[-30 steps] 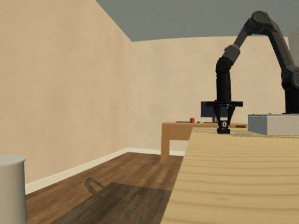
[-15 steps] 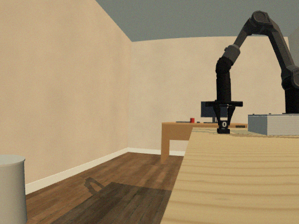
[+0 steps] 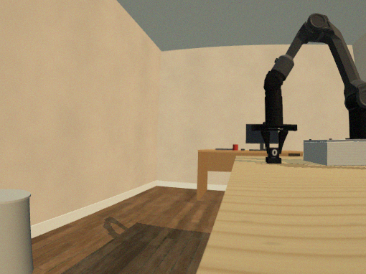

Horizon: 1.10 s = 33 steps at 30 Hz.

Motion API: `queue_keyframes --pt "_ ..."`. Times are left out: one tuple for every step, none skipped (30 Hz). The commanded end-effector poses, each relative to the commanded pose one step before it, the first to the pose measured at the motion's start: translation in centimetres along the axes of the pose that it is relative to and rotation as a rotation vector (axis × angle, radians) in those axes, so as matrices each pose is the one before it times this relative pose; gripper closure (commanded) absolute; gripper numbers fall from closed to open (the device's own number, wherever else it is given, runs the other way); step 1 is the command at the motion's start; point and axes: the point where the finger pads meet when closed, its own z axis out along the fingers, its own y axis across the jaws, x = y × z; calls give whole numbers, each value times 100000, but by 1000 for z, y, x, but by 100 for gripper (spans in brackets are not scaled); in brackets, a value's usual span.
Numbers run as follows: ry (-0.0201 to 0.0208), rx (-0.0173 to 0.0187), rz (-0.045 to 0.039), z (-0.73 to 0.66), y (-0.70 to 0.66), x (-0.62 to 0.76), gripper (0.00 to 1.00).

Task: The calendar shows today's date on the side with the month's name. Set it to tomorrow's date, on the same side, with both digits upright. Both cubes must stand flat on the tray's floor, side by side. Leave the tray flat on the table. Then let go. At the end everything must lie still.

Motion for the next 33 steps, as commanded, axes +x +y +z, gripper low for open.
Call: queue_keyframes --pt "74 357 -151 169 -85 49 66" --pt "0 0 0 0 0 0 66" --pt "-2 -16 0 52 15 -1 66" --pt "2 3 -1 78 -10 1 66" --pt "3 47 0 80 -20 1 66" --pt "-1 -4 0 74 1 0 66" --pt "-1 -37 -1 70 16 0 66" --pt "0 -16 0 71 7 0 66" --pt "0 16 1 72 -7 0 66" --pt "-1 14 1 65 -6 0 66" --pt "-1 -11 0 54 5 0 66" --pt "-1 -23 0 44 9 0 66" --pt "-1 -2 0 36 2 0 66" --pt "1 35 1 29 -9 0 66" --pt "0 -2 0 10 -1 0 66" --pt "-1 -45 -1 -6 9 0 66" --pt "-1 -25 0 -4 7 0 66" --pt "0 0 0 0 0 0 66" --pt "0 0 0 0 0 0 66" --pt "0 6 0 1 -1 0 66" --pt "0 0 0 0 0 0 66" --pt "0 0 0 0 0 0 66" --pt "0 0 0 0 0 0 66" --pt "0 0 0 0 0 0 66" --pt "0 0 0 0 0 0 66" --pt "0 0 0 0 0 0 66" --pt "0 0 0 0 0 0 66" --pt "0 0 0 0 0 0 66" --pt "0 0 0 0 0 0 66" --pt "0 0 0 0 0 0 66" --pt "0 0 0 0 0 0 66" --pt "0 0 0 0 0 0 66" --pt "0 0 0 0 0 0 66"
